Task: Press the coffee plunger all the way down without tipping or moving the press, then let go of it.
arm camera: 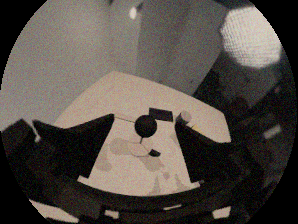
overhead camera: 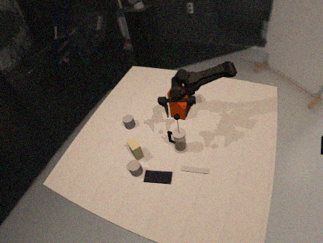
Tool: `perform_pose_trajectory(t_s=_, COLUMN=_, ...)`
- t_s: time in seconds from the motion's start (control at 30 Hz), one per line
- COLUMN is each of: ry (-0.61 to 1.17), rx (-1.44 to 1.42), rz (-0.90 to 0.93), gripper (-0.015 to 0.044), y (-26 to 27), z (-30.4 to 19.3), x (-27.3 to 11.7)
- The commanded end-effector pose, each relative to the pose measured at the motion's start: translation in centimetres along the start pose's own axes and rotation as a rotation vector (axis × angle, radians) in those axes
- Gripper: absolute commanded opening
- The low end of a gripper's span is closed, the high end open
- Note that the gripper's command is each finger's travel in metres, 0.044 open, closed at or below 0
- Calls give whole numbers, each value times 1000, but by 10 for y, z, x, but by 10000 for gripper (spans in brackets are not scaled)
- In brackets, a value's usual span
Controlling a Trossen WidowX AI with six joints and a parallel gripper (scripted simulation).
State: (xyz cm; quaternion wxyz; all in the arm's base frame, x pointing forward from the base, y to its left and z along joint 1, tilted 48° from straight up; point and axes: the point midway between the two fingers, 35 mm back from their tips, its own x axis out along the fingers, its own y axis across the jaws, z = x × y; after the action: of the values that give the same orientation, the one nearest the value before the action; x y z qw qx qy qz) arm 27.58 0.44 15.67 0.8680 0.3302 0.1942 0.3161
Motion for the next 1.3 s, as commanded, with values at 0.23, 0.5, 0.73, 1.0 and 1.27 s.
perform_pose_trajectory(t_s=0.23, ry=-3, rx=12, rz=-3, gripper=177, y=-1, z=-2, x=2)
perform_pose_trajectory(t_s=0.5, ry=-3, rx=12, rz=-3, gripper=120, y=-1, z=-2, x=2)
perform_pose_trajectory(t_s=0.73, ry=-2, rx=12, rz=-3, gripper=120, y=-2, z=-3, x=3)
perform_pose_trajectory(t_s=1.0, ry=3, rx=10, rz=-7, gripper=120, y=-6, z=-11, x=11)
perform_pose_trajectory(t_s=1.27, ry=7, rx=9, rz=-10, gripper=120, y=-10, z=-21, x=20)
